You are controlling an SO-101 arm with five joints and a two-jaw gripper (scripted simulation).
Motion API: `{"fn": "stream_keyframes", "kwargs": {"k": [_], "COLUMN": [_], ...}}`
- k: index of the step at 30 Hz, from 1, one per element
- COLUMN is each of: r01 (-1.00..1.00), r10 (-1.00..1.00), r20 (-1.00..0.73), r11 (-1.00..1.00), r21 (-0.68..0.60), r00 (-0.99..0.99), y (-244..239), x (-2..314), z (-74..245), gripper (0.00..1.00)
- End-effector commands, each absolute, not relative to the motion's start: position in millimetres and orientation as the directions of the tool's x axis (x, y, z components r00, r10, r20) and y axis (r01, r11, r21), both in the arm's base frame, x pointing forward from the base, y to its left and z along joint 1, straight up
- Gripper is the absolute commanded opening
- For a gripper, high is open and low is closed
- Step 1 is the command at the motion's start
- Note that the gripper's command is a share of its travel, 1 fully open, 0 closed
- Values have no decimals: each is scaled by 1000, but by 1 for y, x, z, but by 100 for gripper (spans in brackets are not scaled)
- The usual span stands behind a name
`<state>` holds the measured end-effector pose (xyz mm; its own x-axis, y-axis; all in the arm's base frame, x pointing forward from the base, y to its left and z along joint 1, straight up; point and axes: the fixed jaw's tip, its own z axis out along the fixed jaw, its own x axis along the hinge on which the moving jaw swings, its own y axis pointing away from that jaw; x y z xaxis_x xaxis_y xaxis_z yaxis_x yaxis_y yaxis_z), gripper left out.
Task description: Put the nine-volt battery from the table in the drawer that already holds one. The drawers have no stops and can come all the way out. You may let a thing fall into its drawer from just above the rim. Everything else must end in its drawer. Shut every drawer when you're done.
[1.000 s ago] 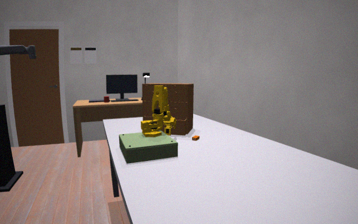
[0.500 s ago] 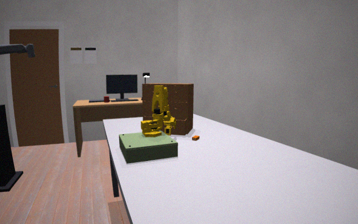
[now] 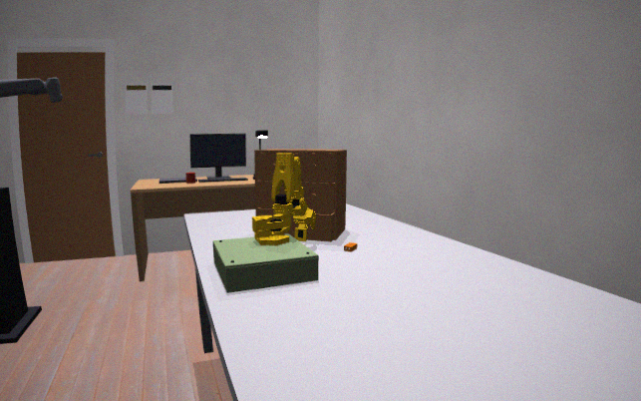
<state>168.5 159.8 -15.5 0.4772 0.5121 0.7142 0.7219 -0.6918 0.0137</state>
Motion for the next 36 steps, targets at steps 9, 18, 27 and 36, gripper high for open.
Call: {"fn": "stream_keyframes", "kwargs": {"k": [9,18,27,36], "r01": [725,726,729,730], "r10": [505,506,508,509], "r20": [719,719,719,719], "r11": [-689,-688,-685,-683], "r21": [3,3,3,3], "r00": [477,476,474,473], "y": [174,177,185,189], "x": [177,180,186,189], "z": [-15,-15,-15,-15], "gripper": [0,0,0,0]}}
